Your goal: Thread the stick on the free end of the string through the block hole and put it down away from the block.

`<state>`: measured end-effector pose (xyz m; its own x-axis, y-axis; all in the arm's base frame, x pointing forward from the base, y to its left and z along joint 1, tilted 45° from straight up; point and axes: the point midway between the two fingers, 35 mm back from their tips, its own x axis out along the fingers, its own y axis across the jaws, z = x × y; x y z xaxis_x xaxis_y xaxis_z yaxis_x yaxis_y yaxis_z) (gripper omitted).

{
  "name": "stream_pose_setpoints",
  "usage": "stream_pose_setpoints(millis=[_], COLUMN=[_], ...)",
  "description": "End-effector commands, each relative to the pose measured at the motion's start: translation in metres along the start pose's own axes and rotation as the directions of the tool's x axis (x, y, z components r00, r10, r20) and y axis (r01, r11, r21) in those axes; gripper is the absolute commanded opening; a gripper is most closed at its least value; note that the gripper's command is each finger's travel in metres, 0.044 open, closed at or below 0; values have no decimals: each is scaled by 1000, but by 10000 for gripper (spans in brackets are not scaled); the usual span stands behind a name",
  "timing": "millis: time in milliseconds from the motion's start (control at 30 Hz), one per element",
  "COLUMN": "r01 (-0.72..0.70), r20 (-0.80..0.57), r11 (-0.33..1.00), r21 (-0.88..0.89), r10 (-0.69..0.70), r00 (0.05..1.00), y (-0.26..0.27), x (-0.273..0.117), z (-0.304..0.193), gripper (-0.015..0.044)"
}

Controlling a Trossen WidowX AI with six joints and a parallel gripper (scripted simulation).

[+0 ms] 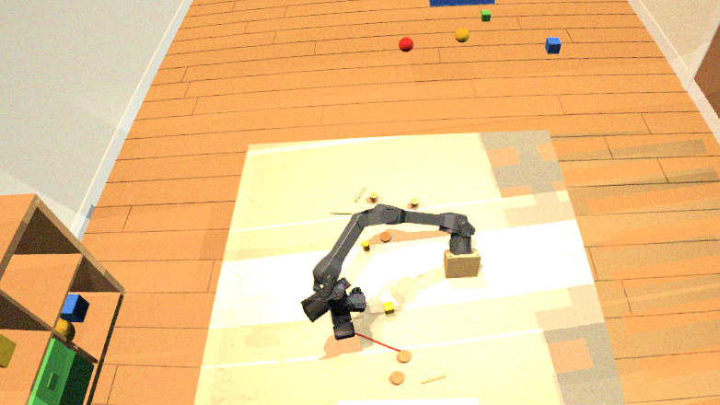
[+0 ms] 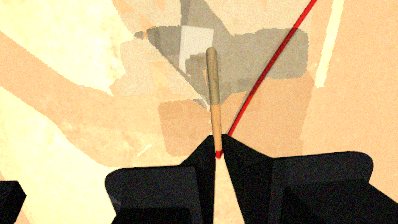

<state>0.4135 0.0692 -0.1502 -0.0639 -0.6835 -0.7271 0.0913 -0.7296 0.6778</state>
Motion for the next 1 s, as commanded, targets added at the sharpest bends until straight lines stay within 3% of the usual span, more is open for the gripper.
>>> stream_pose_setpoints(millis=[0,967], r01=[-7,-9], r20=[4,1], r11=[1000,1000], r21=[-6,-6], r10=[7,9], r00=[1000,1000], y=[4,16], x=[6,20], z=[3,19], gripper=[0,0])
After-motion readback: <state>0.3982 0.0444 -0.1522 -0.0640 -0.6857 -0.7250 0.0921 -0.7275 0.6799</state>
